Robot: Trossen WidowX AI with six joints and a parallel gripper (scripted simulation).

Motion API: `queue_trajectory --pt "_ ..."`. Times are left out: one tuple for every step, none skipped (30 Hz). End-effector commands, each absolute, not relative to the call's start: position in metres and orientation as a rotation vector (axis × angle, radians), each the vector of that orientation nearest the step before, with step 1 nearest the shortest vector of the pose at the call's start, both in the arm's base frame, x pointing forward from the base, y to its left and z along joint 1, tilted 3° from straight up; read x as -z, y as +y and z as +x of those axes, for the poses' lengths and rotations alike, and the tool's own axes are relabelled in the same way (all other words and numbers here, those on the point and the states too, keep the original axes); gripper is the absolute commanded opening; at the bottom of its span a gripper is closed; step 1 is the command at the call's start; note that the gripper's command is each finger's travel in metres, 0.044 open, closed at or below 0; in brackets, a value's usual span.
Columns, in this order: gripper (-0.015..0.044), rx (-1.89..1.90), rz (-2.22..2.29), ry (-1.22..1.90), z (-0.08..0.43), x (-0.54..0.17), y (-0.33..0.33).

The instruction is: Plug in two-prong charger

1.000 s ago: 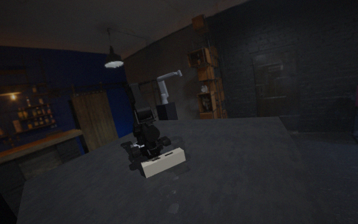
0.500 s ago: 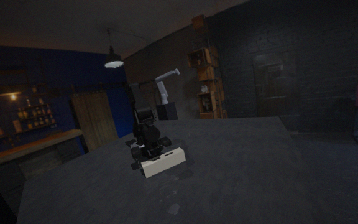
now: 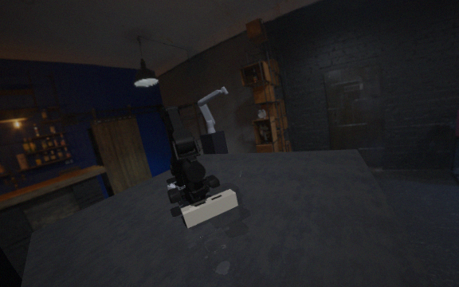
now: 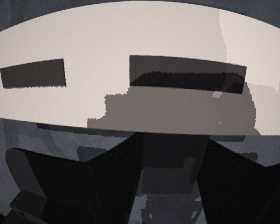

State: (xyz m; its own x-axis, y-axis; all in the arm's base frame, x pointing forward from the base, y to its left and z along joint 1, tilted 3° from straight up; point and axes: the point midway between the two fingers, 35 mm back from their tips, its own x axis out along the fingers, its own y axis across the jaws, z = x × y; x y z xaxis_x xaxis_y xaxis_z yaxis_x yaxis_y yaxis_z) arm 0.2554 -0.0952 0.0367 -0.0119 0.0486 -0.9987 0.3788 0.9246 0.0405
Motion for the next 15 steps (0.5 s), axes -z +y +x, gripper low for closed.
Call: queue_trajectory --pt "0.0000 0.274 0.337 1.537 0.2633 -0.0367 -0.0982" --pt "0.0000 0.274 0.337 1.537 0.2632 -0.0367 -0.0981" --pt "0.0000 0.274 0.337 1.537 0.2631 -0.0366 -0.0981" --pt "0.0000 0.274 0.337 1.537 0.2630 -0.0366 -0.0980" --pt "0.0000 0.274 0.337 1.537 0.2629 -0.0366 -0.0980" --pt "0.0000 0.274 0.337 1.537 0.2627 -0.0366 -0.0979" --pt "0.0000 0.274 0.337 1.537 0.2626 -0.0366 -0.0979" --pt "0.0000 0.274 0.337 1.537 0.2625 -0.0366 -0.0978" --pt "0.0000 0.274 0.337 1.537 0.2624 -0.0366 -0.0978" --pt "0.0000 0.274 0.337 1.537 0.2622 -0.0366 -0.0977" --pt "0.0000 0.274 0.337 1.537 0.2621 -0.0366 -0.0977" --pt "0.0000 0.274 0.337 1.537 0.2620 -0.0366 -0.0976" --pt "0.0000 0.274 0.337 1.537 0.2619 -0.0366 -0.0976" --pt "0.0000 0.274 0.337 1.537 0.2618 -0.0366 -0.0975" --pt "0.0000 0.274 0.337 1.537 0.2616 -0.0366 -0.0975"
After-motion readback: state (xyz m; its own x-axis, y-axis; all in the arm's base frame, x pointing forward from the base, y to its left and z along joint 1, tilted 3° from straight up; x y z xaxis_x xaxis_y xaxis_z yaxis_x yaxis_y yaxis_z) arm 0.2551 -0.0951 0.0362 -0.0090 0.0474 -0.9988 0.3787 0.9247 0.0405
